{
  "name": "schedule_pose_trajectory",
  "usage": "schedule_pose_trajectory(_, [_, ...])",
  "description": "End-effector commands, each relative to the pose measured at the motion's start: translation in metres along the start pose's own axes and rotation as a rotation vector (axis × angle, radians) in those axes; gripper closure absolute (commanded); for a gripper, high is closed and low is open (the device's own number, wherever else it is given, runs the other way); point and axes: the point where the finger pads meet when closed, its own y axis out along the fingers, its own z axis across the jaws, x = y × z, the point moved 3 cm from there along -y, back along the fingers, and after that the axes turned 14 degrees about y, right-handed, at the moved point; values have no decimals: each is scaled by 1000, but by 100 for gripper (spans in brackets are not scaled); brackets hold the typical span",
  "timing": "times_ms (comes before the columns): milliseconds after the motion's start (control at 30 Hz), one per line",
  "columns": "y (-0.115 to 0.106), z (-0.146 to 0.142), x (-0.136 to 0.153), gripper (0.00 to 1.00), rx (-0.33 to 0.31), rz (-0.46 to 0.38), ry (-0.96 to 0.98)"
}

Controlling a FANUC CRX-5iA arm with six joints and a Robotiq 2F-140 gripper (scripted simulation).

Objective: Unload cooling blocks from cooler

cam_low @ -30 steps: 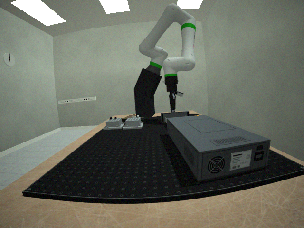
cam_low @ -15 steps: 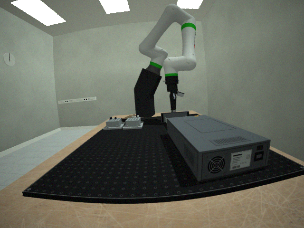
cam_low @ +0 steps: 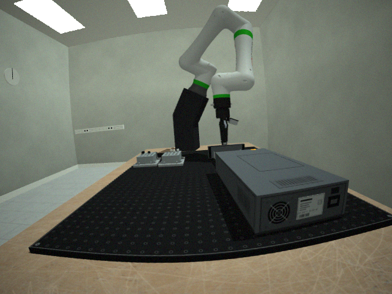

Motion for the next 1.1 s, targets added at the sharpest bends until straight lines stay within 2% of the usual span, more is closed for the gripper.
schedule_pose_trajectory(0, [-1,6,-2,90,1,0,0])
schedule_pose_trajectory(1067, [-1,40,-10,90,1,0,0])
